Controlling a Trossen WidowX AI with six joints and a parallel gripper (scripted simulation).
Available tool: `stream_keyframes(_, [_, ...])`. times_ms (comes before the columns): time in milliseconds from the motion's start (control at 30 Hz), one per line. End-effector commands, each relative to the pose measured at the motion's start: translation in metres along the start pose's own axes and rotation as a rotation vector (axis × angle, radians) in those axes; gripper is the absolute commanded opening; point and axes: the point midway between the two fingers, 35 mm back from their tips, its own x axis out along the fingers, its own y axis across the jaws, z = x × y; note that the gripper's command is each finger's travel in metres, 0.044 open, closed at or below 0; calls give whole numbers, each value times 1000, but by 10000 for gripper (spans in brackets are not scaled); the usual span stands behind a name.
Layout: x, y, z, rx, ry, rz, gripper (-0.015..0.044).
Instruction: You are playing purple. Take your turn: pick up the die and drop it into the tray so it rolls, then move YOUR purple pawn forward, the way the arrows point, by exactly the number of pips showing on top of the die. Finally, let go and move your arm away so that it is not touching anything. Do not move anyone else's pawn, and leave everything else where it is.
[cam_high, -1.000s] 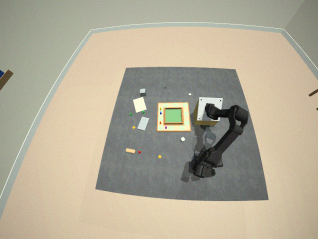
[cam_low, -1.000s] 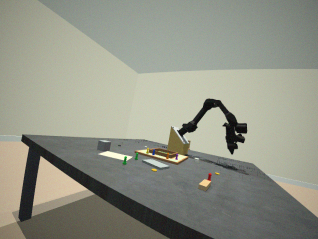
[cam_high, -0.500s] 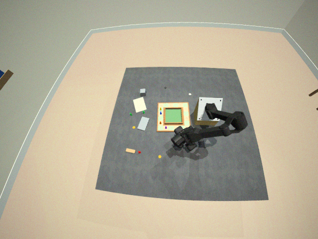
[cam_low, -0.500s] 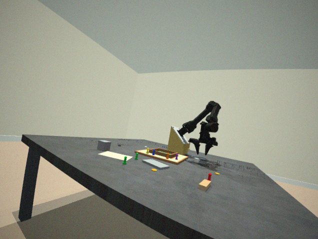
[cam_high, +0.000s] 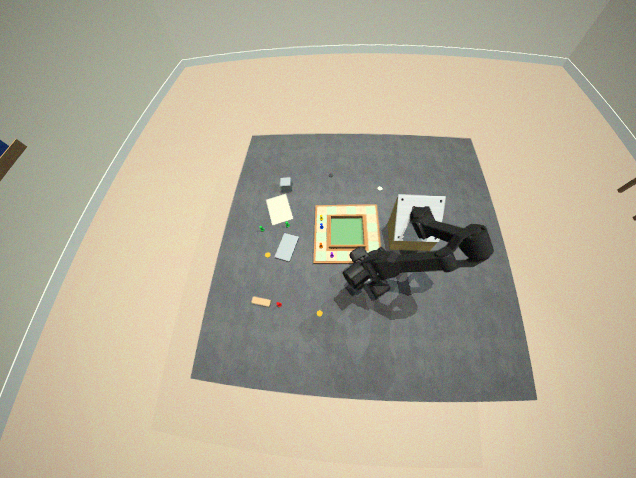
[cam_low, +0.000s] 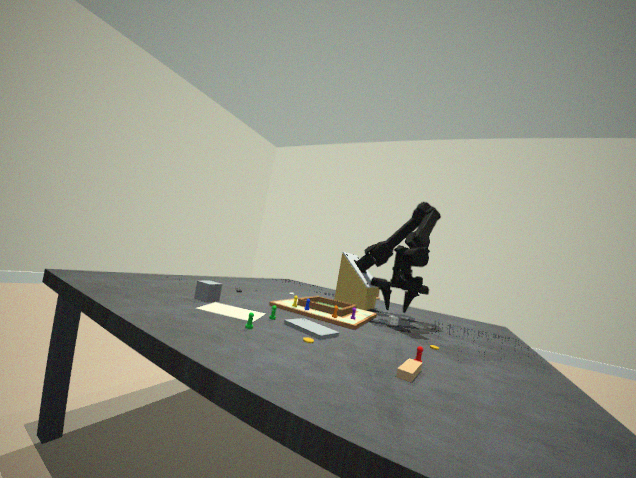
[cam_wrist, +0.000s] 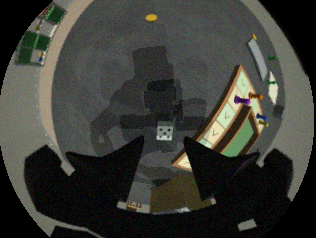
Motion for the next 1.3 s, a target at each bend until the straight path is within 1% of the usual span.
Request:
stream_keyframes(0, [6, -2, -2, 10, 6, -5, 275])
stream_keyframes(700, [37, -2, -3, 11, 5, -3, 275])
stream_keyframes(900, [37, -2, -3, 11, 5, -3, 118])
stream_keyframes(1167, [37, -2, -3, 11, 5, -3, 64])
stream_keyframes(1233, [36, -2, -3, 10, 5, -4, 12])
stream_keyframes(1267, [34, -2, -3, 8, 5, -4, 0])
